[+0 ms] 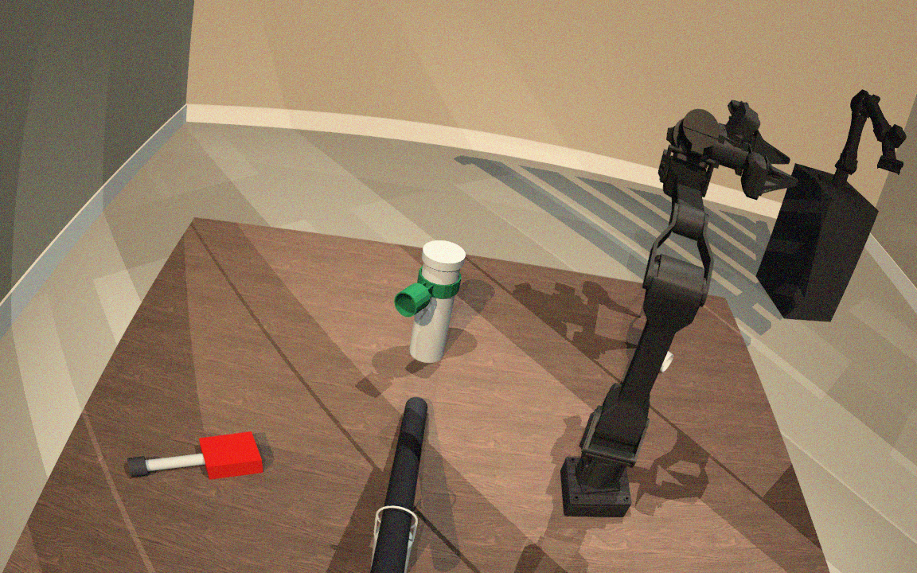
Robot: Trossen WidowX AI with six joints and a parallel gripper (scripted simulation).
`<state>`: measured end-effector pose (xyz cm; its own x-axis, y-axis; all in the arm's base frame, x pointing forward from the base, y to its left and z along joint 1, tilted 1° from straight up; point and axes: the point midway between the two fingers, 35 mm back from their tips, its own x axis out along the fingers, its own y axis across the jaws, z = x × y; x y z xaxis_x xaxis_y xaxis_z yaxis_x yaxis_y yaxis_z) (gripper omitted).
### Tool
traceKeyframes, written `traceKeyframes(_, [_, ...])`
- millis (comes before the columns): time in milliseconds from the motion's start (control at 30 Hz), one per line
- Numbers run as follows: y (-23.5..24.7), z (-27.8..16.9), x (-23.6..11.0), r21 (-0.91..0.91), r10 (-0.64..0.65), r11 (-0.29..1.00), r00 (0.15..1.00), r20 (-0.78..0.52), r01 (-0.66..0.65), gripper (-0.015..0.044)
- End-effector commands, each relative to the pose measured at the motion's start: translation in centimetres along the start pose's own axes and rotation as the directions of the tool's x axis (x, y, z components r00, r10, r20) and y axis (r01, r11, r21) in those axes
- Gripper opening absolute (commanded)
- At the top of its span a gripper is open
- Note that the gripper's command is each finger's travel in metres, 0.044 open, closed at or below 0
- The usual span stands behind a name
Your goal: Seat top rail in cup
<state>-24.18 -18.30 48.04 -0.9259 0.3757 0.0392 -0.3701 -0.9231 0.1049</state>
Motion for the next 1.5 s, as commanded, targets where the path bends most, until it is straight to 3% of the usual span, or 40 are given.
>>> traceKeyframes(0, [0.1,0.0,-0.1,-0.004,0.008,1.0,1.0,0.003,-0.008,0.0426])
traceKeyframes(233, [4.2,1.1,-5.6,-0.13,0.294,0.951,0.95,0.101,-0.281,0.044])
traceKeyframes(400, [7.1,1.4,-11.0,-0.216,0.531,0.84,0.835,0.141,-0.498,0.044])
traceKeyframes(600, [9.3,0.6,-19.6,-0.322,0.809,0.582,0.573,0.133,-0.747,0.044])
traceKeyframes(833, [8.3,-1.5,-30.3,-0.406,0.985,0.169,0.165,0.045,-0.898,0.044])
traceKeyframes(1000, [5.0,-3.9,-37.4,-0.429,0.987,-0.159,-0.146,-0.064,-0.889,0.044])
traceKeyframes(1200, [-1.6,-7.5,-44.2,-0.399,0.847,-0.531,-0.472,-0.243,-0.748,0.044])
traceKeyframes(1333, [-7.2,-10.0,-47.1,-0.34,0.682,-0.732,-0.629,-0.374,-0.591,0.044])
traceKeyframes(1467, [-13.4,-12.6,-48.4,-0.253,0.477,-0.878,-0.719,-0.506,-0.405,0.044])
